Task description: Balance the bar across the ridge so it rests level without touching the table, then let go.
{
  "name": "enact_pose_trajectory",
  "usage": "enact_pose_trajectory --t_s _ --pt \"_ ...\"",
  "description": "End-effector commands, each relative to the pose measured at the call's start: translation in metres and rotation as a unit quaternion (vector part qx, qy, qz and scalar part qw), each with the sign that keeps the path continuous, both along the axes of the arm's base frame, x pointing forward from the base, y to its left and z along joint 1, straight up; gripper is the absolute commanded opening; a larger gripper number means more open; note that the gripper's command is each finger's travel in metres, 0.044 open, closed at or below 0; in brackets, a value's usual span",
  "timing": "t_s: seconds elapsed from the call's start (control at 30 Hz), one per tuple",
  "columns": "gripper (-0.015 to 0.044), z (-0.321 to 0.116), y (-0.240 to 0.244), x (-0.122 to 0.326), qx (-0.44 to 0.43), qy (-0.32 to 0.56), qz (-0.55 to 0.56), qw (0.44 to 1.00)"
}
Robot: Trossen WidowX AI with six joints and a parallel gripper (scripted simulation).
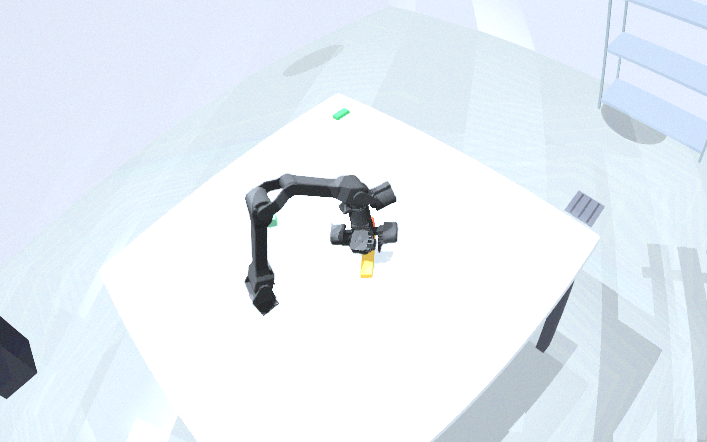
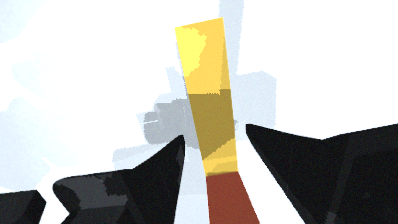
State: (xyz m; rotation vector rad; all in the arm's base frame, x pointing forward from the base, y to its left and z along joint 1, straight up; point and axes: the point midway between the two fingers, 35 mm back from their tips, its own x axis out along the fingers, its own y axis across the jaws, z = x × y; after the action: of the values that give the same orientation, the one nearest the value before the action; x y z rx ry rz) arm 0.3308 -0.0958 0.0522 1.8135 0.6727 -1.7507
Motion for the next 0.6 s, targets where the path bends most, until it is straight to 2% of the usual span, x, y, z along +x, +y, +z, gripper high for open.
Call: enact_pose_trajectory --t_s 0.0,0.1,0.33,0.47,0.57 --pt "0.0236 0.000 0.000 0.000 0.000 0.000 0.000 1.000" --pt "0.0157 0.000 0.000 0.000 0.000 0.000 0.000 1.000" --pt "0.0111 0.000 0.000 0.000 0.000 0.000 0.000 1.000" --pt "0.0006 0.006 0.000 0.001 0.000 0.000 0.000 1.000" --pt "0.0000 0.014 -0.001 0.001 0.000 0.000 0.000 1.000"
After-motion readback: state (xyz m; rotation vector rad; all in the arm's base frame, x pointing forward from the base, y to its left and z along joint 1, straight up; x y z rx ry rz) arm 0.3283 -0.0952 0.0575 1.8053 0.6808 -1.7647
